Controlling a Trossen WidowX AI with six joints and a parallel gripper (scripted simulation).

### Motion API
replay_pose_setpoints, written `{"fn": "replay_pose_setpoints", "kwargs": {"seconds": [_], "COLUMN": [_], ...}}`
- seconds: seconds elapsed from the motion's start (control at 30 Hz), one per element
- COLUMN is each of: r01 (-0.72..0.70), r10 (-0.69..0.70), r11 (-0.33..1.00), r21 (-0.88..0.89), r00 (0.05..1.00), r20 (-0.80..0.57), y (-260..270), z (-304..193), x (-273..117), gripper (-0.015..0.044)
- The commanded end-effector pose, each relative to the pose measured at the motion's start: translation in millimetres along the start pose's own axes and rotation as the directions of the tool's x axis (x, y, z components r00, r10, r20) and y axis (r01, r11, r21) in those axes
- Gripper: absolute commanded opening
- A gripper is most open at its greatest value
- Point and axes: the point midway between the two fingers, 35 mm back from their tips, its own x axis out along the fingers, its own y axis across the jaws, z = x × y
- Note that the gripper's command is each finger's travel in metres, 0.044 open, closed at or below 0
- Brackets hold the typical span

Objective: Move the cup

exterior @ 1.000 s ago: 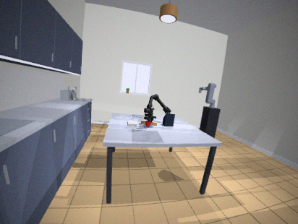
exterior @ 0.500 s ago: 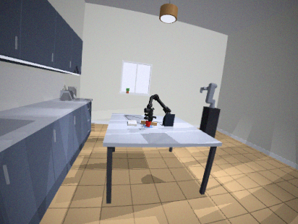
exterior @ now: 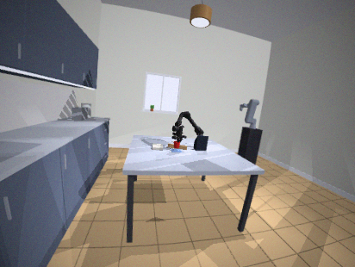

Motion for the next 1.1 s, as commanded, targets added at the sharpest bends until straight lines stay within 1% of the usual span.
{"fn": "replay_pose_setpoints", "kwargs": {"seconds": [0.0,0.17,0.8,1.07], "r01": [-0.001,0.001,-0.005,-0.002], "r10": [0.001,-0.001,0.005,0.002], "r11": [1.0,1.0,1.0,1.0], "r21": [0.006,0.005,-0.002,0.0], "r00": [1.0,1.0,1.0,1.0], "r20": [-0.004,-0.003,0.003,0.001], "y": [0.8,0.8,1.8,-7.2], "z": [0.0,0.0,-0.3,7.9], "x": [-15.0,-34.0,-32.7,-33.3], "gripper": [0.0,0.0,0.0,0.0]}}
